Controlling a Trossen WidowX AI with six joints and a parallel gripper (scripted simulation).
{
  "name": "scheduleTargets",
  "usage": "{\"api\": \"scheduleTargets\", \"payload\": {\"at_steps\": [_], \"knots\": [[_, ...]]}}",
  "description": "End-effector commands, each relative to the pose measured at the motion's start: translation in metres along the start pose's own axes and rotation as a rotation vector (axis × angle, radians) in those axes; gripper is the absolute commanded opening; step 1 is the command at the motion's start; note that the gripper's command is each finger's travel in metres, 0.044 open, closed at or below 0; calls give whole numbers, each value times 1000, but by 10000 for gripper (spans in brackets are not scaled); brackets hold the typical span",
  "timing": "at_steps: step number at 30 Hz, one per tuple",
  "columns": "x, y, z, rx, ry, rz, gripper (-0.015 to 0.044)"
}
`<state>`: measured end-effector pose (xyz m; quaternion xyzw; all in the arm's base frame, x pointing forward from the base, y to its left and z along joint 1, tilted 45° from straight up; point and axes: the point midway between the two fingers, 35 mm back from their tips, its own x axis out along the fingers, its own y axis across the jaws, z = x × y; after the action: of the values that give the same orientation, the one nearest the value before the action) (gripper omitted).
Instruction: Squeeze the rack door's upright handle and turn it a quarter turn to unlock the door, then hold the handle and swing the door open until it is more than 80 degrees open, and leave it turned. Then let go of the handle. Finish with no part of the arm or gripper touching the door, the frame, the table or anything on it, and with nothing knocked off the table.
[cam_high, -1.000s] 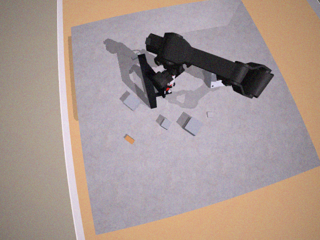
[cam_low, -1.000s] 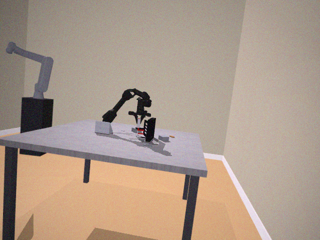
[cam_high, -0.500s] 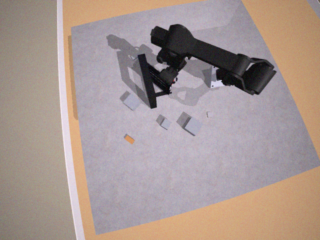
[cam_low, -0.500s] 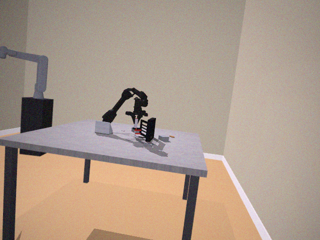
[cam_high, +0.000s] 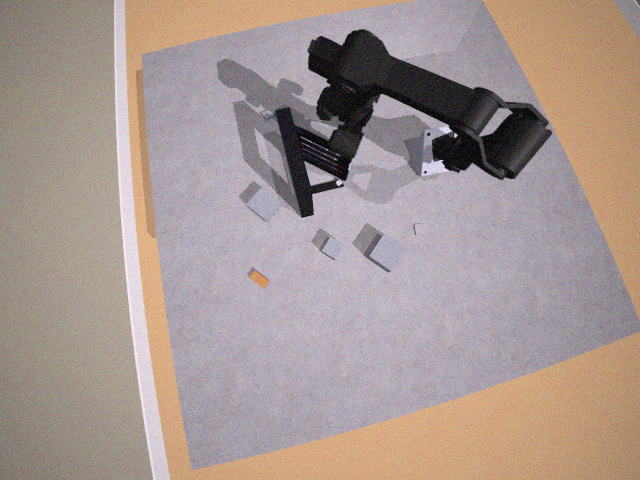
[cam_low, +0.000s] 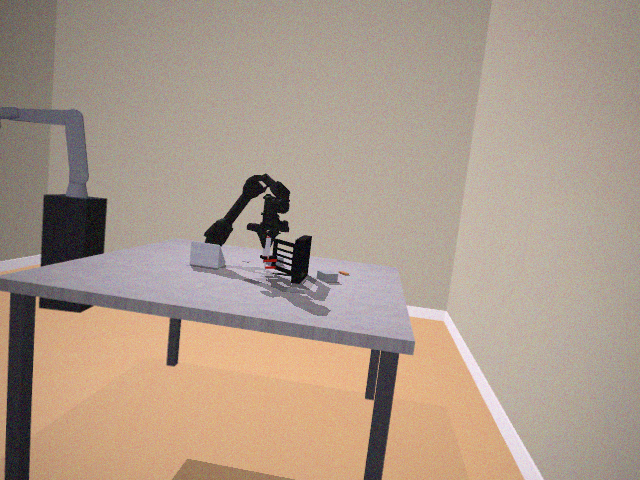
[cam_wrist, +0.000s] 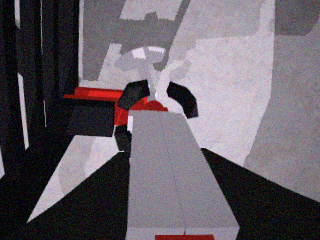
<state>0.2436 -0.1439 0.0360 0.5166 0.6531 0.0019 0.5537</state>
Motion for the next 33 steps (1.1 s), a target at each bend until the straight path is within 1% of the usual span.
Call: {"api": "scheduleTargets", "payload": {"at_steps": [1,16,33], "knots": [[1,-4,2,-89,-4,5,21],[1,-34,14,-325,-5,3,21],[0,-67,38,-618,-7,1,21]]}}
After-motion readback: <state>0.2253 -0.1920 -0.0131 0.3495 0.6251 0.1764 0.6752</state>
